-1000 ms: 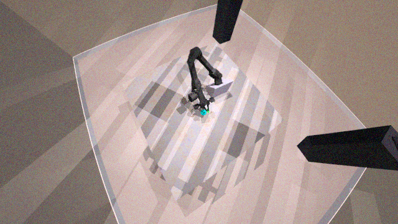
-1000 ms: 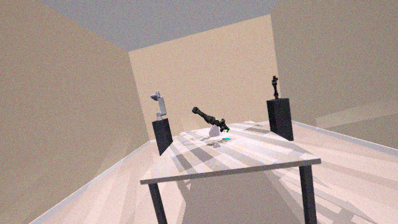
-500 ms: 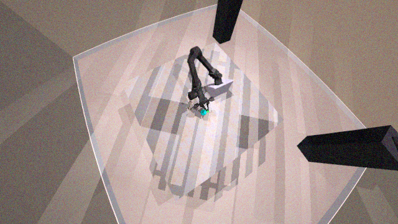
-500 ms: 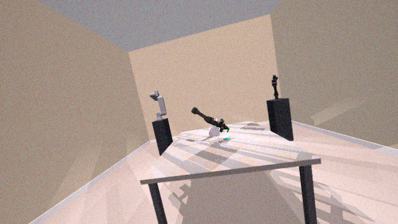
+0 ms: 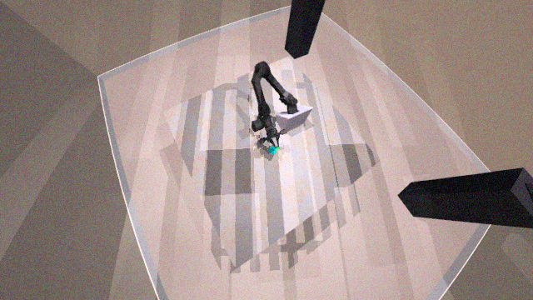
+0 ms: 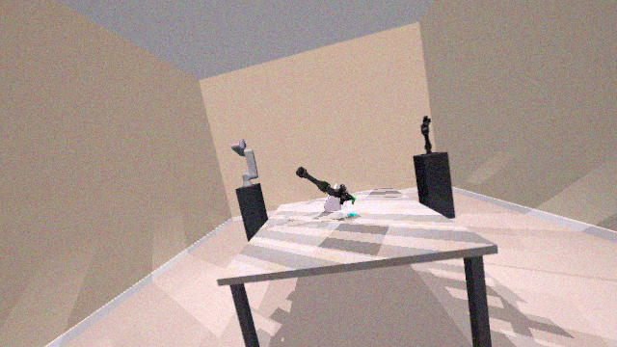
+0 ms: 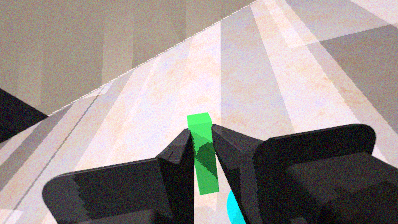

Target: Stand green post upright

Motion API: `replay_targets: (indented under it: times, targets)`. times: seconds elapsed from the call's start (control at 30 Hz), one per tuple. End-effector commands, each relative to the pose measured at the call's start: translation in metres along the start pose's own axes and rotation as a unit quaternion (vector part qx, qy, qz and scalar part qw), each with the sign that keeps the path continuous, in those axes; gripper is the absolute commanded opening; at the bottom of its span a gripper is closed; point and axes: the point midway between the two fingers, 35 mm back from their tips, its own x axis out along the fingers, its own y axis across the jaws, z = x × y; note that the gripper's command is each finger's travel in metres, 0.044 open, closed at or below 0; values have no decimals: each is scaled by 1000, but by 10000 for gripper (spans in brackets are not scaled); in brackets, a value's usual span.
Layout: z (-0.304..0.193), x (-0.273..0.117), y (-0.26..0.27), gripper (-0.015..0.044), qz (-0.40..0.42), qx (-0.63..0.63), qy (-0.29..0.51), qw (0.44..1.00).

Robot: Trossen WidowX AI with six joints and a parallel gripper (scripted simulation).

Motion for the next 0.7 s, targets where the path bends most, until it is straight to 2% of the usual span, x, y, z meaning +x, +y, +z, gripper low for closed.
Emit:
replay_targets:
  times: [0.0,0.67]
  targets:
    - [2,-4,0,23,-6,-9,-21,1000]
    - [4,-15,0,23,-33,-39,-87,995]
